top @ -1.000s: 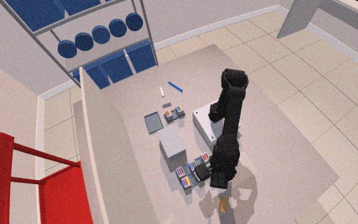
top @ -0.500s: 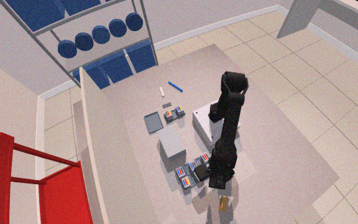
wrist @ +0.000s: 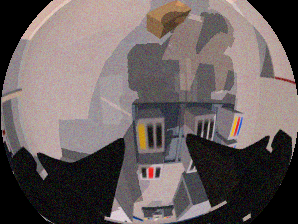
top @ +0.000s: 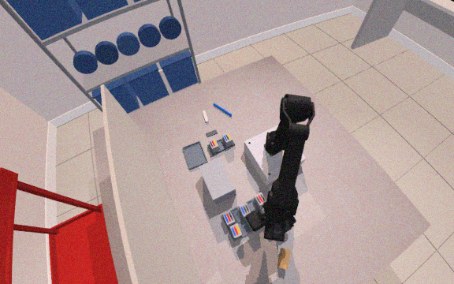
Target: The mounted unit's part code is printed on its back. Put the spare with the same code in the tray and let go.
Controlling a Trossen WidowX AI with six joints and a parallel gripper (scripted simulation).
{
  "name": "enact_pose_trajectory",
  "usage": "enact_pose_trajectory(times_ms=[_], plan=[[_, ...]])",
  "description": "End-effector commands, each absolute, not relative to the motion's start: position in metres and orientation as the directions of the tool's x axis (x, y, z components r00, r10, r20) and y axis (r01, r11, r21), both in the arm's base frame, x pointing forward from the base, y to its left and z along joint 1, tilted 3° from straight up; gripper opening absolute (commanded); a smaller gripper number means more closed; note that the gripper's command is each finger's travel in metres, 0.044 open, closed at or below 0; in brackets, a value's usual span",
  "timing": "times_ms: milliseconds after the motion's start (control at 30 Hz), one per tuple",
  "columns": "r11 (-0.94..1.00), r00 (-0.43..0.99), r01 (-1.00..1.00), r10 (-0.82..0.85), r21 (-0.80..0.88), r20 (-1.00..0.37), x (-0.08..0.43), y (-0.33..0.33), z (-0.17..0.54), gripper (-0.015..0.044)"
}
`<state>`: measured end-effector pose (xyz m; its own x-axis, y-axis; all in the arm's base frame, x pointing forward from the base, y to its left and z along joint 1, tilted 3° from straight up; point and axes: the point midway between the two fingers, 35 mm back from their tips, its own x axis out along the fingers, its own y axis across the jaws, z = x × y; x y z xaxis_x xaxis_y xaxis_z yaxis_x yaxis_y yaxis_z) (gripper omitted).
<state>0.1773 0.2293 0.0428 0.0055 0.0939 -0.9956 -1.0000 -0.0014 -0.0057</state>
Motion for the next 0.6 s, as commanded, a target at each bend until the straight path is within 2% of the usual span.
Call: enact_pose_trajectory(times_ms=[0,567], plan=[[-0.001,0.001,-1.0,0.079,-0.001,-0.997,0.176,0.227,0.032,0.03],[-0.001,0.0,-1.0,0.079,-0.001,-0.997,0.175,0.228,0.003,0.03]])
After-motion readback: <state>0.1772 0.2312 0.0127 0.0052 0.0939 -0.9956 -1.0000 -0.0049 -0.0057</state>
